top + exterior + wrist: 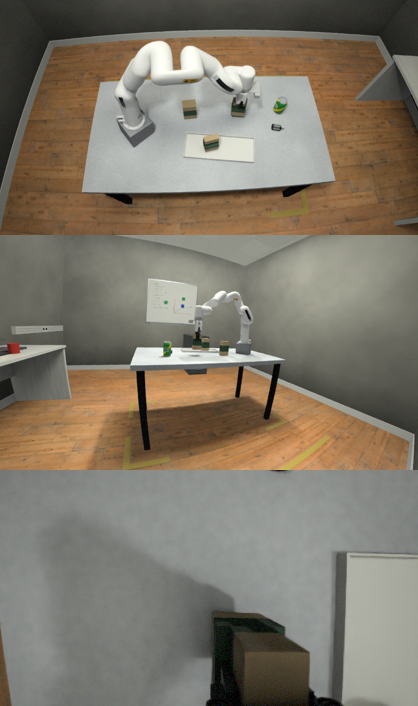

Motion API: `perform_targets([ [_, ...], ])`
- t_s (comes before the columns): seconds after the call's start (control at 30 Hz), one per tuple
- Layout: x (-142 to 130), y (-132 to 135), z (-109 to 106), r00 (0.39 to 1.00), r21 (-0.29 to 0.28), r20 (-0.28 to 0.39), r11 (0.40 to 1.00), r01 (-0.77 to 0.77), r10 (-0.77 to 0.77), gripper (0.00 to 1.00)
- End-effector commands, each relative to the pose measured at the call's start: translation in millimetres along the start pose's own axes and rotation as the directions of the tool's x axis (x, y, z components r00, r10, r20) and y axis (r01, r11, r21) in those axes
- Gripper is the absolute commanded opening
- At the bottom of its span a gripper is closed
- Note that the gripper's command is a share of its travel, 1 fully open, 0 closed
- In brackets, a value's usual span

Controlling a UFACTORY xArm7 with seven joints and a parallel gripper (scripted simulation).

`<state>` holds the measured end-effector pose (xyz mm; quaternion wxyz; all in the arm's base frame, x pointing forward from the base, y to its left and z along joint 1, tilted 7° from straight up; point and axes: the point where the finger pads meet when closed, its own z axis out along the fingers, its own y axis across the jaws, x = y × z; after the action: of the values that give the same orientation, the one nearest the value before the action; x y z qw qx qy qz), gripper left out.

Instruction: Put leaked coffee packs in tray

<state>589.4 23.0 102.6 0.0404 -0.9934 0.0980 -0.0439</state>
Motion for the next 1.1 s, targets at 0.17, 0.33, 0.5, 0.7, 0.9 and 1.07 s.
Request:
perform_targets([
  [0.17, 2, 3, -2, 1.0, 0.001, -0.006, 1.0, 0.0, 0.0, 0.26],
  [0.33, 2, 15, -2, 1.0, 0.001, -0.006, 1.0, 0.0, 0.0, 0.26],
  [0.5, 2, 27, -2, 1.0, 0.001, -0.006, 1.0, 0.0, 0.0, 0.26],
  [0.7, 2, 60, -2, 1.0, 0.001, -0.006, 1.0, 0.0, 0.0, 0.26],
  [0.9, 2, 102, -2, 1.0, 0.001, -0.006, 1.0, 0.0, 0.0, 0.26],
  [1.07, 2, 124, -2, 1.0, 0.001, -0.006, 1.0, 0.0, 0.0, 0.26],
])
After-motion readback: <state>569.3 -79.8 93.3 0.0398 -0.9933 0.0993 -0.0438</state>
